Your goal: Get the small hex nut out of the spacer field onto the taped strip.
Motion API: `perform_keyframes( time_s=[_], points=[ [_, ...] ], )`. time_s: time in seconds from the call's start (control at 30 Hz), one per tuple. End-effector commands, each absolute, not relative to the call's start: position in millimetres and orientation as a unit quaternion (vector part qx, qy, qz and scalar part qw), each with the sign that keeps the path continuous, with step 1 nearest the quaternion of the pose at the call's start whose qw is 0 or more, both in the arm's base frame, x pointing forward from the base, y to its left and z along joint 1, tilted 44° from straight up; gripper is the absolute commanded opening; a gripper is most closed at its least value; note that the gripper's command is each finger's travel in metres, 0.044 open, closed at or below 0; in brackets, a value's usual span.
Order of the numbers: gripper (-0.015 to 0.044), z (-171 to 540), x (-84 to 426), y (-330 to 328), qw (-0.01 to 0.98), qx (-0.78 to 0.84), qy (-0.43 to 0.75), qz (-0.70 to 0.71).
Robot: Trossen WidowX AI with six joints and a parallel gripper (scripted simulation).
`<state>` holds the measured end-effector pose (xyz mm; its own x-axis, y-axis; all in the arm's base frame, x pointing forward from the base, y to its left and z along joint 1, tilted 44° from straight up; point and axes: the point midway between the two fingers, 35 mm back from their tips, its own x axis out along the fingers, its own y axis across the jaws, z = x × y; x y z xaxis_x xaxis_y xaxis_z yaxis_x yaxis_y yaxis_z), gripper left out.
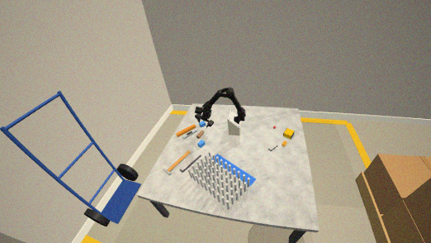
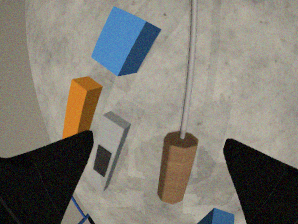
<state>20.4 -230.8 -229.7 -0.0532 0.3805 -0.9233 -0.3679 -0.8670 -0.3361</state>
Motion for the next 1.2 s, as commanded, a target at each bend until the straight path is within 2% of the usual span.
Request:
perform_keyframes(
  time_s=[0.0, 0.4, 0.67, 0.87, 1.17],
  points=[
    [0.0440, -229.6, 20.6, -232.2, 0.255, -0.636, -0.009, 0.728],
    [0.0440, -243.1, 97.1, -258.6, 0.279, -0.539, -0.076, 0.791],
    [0.0440, -243.3, 101.3, -258.7, 0.281, -0.533, -0.078, 0.794],
    [0.0282, -243.3, 101.3, -258.7, 0.281, -0.533, -0.078, 0.794],
    [0.0280, -243.3, 101.3, -258.7, 0.281, -0.533, -0.078, 0.794]
  ],
)
